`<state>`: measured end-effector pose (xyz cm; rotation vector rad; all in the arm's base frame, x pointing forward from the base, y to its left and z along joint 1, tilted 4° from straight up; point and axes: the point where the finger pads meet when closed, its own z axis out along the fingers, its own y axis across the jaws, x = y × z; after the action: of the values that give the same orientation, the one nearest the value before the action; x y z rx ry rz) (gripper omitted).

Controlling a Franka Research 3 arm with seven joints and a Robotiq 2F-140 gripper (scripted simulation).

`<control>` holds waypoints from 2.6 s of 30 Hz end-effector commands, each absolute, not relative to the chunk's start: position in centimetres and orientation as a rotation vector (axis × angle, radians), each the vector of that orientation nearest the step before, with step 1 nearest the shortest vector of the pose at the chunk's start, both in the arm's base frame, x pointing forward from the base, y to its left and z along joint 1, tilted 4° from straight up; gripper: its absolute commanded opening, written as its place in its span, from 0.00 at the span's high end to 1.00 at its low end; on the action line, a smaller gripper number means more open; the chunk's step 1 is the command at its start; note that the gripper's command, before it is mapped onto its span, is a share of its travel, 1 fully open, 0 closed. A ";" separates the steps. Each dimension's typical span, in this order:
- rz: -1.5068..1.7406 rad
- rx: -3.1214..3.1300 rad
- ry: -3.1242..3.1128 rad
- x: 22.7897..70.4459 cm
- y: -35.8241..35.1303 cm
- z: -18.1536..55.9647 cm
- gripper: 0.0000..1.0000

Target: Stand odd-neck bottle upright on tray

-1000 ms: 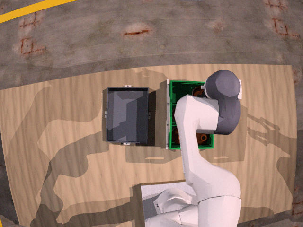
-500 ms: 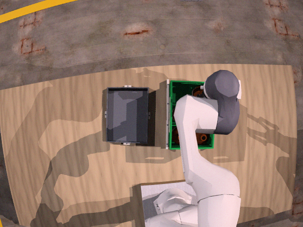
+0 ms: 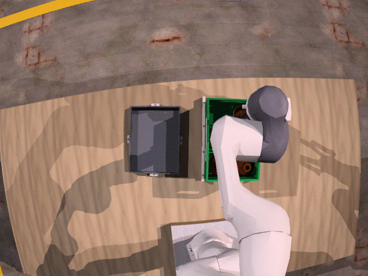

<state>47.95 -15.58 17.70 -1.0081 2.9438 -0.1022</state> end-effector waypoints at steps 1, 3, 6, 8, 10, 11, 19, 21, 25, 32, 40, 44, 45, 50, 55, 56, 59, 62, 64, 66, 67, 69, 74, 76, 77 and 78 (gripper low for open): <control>-0.102 -1.012 2.934 48.2 -15.6 17.2 0.56; -0.102 -1.012 2.934 48.2 -15.6 16.9 0.56; -0.102 -1.012 2.934 48.2 -15.6 16.5 0.56; -0.102 -1.012 2.934 48.2 -15.6 16.4 0.56; -0.102 -1.012 2.934 48.2 -15.6 16.3 0.56; -0.102 -1.012 2.934 48.2 -15.6 16.2 0.56; -0.102 -1.012 2.934 48.3 -15.7 15.6 0.56; -0.102 -1.012 2.934 48.3 -15.7 15.5 0.56; -0.102 -1.012 2.934 48.3 -15.7 15.4 0.56; -0.102 -1.012 2.934 48.3 -15.7 15.4 0.56; -0.102 -1.012 2.934 48.3 -15.7 15.4 0.56; -0.102 -1.012 2.934 48.3 -15.7 15.4 0.56; -0.102 -1.012 2.934 48.3 -15.7 15.4 0.56; -0.102 -1.012 2.934 48.3 -15.7 15.4 0.56; -0.102 -1.012 2.934 48.3 -15.7 15.4 0.56; -0.102 -1.012 2.934 48.3 -15.7 15.4 0.56; -0.102 -1.012 2.934 48.3 -15.7 15.4 0.56; -0.102 -1.012 2.934 48.3 -15.7 15.4 0.56; -0.102 -1.012 2.934 48.3 -15.7 15.4 0.56; -0.102 -1.012 2.934 48.3 -15.7 15.4 0.56; -0.102 -1.012 2.934 48.3 -15.7 15.4 0.56; -0.102 -1.012 2.934 48.3 -15.7 15.4 0.90; -0.102 -1.012 2.934 48.3 -15.7 15.4 0.90; -0.102 -1.012 2.934 48.3 -15.7 15.4 0.90; -0.102 -1.012 2.934 48.3 -15.7 15.4 0.90; -0.102 -1.012 2.934 48.3 -15.7 15.4 0.90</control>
<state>48.32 -15.68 15.50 -1.0094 2.9363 -0.1063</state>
